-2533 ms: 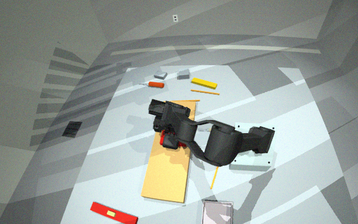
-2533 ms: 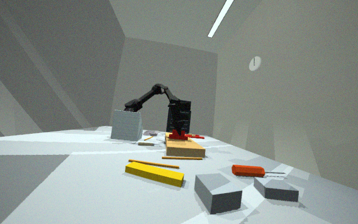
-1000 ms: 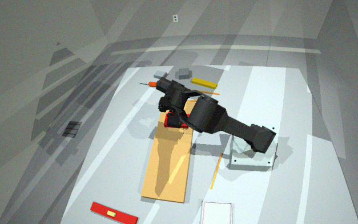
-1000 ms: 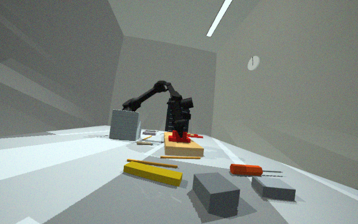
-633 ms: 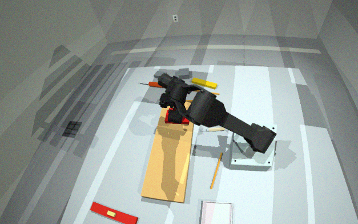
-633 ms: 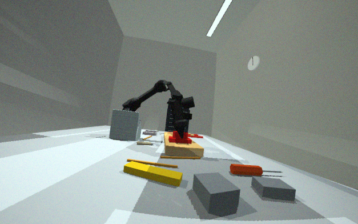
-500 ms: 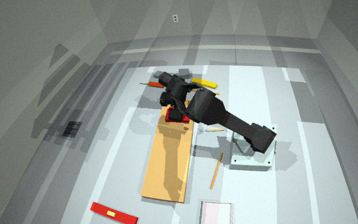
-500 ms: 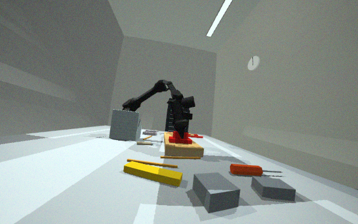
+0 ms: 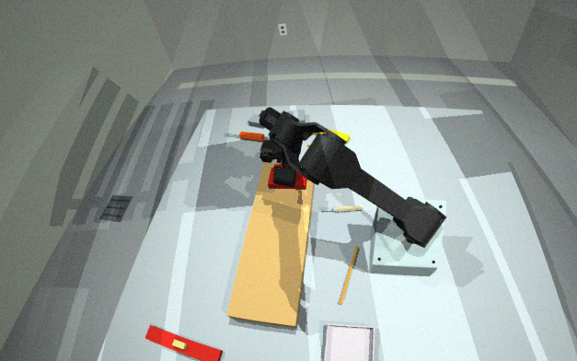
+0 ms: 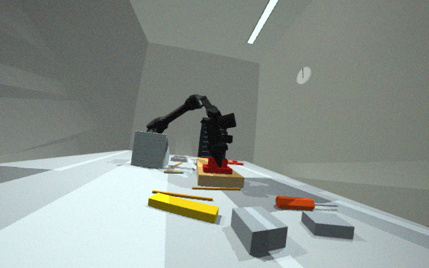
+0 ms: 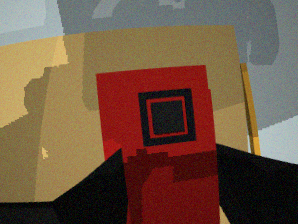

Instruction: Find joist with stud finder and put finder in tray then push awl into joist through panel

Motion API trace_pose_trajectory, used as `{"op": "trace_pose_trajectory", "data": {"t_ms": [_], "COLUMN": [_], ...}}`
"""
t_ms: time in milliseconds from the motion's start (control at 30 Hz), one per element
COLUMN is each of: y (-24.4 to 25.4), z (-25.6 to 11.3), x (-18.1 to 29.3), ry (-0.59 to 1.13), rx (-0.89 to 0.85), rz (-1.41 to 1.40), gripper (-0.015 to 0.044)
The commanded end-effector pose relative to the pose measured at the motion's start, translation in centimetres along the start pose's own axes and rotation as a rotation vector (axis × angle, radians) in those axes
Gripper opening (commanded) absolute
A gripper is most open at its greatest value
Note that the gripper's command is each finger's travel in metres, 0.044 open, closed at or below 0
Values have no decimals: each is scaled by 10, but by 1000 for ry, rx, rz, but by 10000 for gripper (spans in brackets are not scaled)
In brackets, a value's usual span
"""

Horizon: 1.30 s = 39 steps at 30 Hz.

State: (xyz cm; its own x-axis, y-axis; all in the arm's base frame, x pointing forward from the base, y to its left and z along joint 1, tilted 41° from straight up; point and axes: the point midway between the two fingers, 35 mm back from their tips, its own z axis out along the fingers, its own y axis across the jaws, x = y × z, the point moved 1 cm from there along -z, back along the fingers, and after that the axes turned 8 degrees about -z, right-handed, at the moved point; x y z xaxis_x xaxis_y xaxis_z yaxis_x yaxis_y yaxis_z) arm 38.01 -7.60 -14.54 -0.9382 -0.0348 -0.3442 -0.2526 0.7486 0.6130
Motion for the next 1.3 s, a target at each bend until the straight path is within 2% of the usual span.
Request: {"op": "trace_pose_trajectory", "data": {"t_ms": [0, 467, 600, 933, 1100, 1267], "y": [-11, -11, -14, -18, -15, 10], "z": [0, -4, -22, -93, -97, -94], "x": [2, 0, -7, -24, -27, -44], "ry": [3, 0, 1, 5, 7, 22], "rx": [9, 3, 7, 13, 14, 18], "rz": [-4, 1, 0, -4, -13, -79], "gripper": [0, 0, 0, 0, 0, 0]}}
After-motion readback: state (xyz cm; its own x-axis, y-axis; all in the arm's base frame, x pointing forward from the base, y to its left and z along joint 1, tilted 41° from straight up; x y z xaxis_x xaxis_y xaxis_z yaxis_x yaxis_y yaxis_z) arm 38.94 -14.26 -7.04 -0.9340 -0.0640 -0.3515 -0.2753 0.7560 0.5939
